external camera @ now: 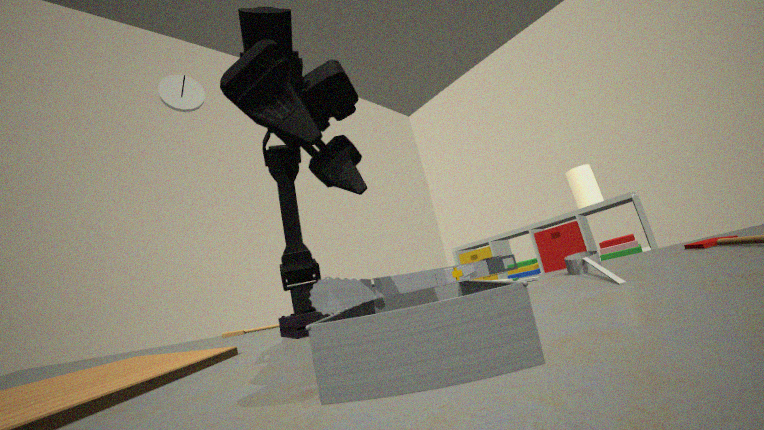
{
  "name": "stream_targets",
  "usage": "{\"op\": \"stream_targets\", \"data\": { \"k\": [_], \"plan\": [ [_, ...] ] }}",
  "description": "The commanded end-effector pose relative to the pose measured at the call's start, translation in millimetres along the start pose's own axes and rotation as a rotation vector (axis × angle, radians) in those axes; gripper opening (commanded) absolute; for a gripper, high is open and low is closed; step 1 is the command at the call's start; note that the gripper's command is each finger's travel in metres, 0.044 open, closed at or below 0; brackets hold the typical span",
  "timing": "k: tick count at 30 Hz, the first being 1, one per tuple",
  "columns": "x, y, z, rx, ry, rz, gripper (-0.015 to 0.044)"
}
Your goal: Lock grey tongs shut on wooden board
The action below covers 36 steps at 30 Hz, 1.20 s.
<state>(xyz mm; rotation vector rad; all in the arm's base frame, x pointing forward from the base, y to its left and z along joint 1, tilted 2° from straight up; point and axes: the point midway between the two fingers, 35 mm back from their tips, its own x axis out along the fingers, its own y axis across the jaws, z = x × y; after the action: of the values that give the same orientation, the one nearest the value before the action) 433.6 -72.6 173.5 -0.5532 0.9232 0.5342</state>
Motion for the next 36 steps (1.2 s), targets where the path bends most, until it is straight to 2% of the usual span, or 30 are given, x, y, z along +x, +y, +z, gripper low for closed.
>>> {"op": "stream_targets", "data": {
  "k": [1, 9, 25, 36],
  "plan": [
    [28.3, 61.2, 22.9, -0.113, 0.154, 0.135, 0.044],
    [47.5, 172.6, 42.0, -0.414, 0.459, 0.308, 0.044],
    [47.5, 165.7, 37.0, -0.422, 0.466, 0.31, 0.044],
    [62.5, 167.9, 30.7, -0.422, 0.466, 0.31, 0.044]
  ]
}}
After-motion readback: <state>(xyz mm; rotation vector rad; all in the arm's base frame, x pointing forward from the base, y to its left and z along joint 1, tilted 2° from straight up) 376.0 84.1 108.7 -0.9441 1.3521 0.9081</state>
